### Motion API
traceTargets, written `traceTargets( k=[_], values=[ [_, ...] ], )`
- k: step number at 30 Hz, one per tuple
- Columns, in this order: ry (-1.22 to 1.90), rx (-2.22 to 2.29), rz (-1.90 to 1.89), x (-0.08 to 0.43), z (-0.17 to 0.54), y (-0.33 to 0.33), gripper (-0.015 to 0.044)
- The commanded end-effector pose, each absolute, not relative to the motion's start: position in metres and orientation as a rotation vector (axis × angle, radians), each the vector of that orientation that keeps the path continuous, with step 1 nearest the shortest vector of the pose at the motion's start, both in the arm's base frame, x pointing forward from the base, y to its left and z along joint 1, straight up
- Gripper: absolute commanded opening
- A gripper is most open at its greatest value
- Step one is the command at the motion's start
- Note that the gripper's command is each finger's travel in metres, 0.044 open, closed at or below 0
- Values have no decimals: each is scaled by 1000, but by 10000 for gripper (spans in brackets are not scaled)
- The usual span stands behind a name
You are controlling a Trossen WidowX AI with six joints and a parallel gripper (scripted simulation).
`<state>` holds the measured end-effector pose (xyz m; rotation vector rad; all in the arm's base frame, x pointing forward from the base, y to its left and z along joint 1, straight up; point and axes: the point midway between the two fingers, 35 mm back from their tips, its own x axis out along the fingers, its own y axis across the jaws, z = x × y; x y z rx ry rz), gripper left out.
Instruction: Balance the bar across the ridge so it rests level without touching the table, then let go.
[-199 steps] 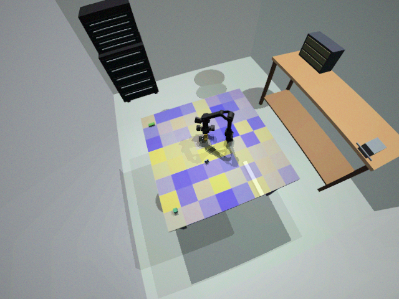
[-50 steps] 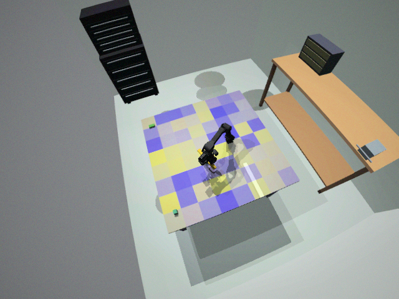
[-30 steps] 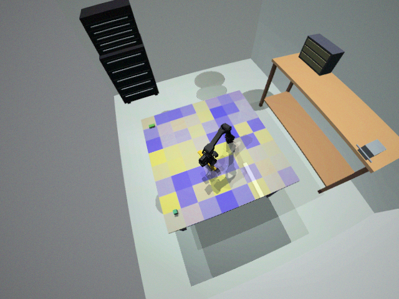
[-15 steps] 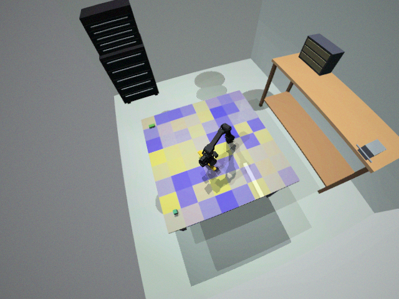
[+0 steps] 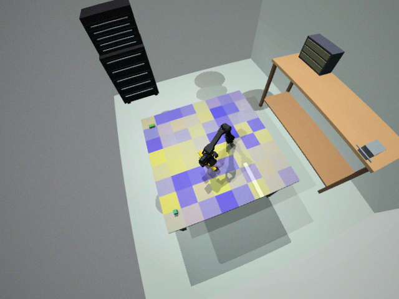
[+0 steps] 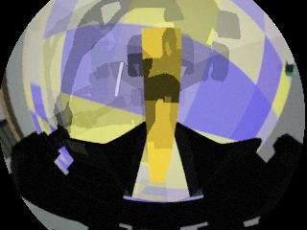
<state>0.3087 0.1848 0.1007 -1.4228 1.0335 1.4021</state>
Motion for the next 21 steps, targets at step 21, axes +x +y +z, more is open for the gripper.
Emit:
traceTargets(
  k=[21],
  values=[
    [1031,-1421,1402,309,99,185,0]
  ],
)
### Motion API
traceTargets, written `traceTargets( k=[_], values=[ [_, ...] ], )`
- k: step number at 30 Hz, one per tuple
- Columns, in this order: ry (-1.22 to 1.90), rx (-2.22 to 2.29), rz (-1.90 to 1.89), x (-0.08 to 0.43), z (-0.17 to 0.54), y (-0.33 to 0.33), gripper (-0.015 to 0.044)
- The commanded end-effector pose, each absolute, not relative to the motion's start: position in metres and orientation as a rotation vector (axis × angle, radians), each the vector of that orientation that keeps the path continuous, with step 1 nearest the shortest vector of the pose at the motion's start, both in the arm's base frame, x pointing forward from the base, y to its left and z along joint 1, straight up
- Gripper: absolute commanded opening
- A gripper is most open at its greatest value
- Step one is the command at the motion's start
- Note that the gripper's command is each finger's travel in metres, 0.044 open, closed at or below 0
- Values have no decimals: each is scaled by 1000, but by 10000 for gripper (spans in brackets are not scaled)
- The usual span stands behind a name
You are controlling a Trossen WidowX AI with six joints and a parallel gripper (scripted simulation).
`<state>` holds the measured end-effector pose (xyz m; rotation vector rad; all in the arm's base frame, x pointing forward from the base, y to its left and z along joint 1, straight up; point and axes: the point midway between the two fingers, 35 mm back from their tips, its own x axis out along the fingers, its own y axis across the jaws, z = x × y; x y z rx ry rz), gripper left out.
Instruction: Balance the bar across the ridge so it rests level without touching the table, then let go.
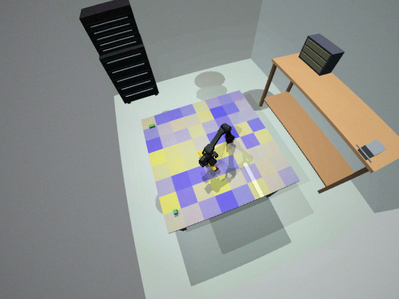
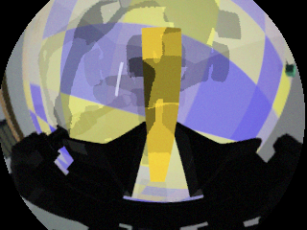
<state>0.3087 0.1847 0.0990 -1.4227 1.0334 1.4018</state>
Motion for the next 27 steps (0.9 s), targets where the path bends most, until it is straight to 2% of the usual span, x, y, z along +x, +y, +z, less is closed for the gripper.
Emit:
traceTargets(
  k=[1,27],
  values=[
    [1031,-1421,1402,309,99,185,0],
    [1031,-1421,1402,309,96,185,0]
  ],
)
